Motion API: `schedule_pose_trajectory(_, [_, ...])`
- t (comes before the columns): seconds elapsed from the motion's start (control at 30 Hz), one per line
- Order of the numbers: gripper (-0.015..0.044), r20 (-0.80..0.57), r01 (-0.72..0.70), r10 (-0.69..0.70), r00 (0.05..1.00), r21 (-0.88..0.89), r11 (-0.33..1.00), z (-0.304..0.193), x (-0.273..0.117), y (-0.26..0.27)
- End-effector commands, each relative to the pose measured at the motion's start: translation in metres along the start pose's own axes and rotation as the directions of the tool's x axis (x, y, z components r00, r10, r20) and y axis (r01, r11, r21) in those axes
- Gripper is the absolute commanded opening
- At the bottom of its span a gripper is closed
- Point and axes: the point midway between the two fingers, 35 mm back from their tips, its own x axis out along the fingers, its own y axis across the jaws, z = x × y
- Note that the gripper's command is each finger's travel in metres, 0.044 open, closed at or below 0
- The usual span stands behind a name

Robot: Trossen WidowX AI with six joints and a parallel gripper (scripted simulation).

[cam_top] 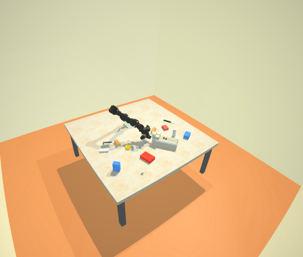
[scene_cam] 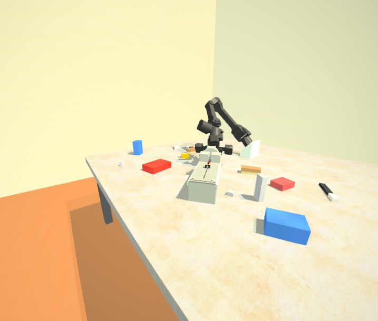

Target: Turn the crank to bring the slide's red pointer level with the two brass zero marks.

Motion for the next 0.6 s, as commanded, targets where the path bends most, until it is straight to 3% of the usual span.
schedule_pose_trajectory(0.0, [0.0,-0.003,0.02,-0.02,1.0,0.012,1.0,-0.0008,0.0005,-0.0094])
schedule_pose_trajectory(0.57, [0.0,-0.003,0.02,-0.02,1.0,0.012,1.0,-0.0005,0.0002,-0.0109])
